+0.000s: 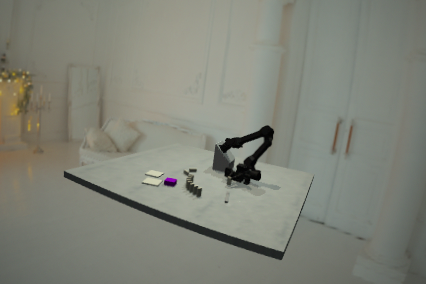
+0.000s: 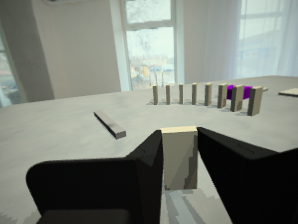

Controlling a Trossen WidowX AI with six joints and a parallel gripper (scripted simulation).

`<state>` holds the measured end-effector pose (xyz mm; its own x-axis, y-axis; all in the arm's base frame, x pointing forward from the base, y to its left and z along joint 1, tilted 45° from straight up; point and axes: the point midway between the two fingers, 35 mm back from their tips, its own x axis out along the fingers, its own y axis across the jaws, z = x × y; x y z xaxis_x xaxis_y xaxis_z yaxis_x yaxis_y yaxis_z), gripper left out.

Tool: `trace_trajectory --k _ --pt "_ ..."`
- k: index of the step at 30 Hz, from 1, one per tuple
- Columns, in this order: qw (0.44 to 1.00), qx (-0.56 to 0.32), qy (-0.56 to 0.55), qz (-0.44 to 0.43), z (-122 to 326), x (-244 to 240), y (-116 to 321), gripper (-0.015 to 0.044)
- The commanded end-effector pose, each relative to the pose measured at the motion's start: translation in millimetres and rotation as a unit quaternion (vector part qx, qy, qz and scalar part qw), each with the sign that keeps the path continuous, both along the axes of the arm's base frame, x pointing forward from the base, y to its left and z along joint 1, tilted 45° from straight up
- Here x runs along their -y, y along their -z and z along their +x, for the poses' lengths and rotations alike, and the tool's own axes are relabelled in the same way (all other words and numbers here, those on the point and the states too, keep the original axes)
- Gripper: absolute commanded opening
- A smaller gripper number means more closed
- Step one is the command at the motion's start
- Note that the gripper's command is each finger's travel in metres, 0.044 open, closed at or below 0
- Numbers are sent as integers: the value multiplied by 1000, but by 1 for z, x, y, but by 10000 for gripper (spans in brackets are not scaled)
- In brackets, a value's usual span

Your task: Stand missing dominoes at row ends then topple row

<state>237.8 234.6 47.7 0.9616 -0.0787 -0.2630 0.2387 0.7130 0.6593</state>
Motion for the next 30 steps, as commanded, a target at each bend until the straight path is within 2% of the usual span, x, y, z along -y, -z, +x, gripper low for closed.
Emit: trace_trajectory --k 1,13,25,27,30 --pt "1000 1 2 1 0 0 1 133" --pt "1000 1 2 1 0 0 1 440" --pt "1000 -3 -2 -3 7 34 -34 440" --pt "999 -27 -17 -19 14 31 -30 440" --pt "989 -110 -70 -63 36 23 -17 440"
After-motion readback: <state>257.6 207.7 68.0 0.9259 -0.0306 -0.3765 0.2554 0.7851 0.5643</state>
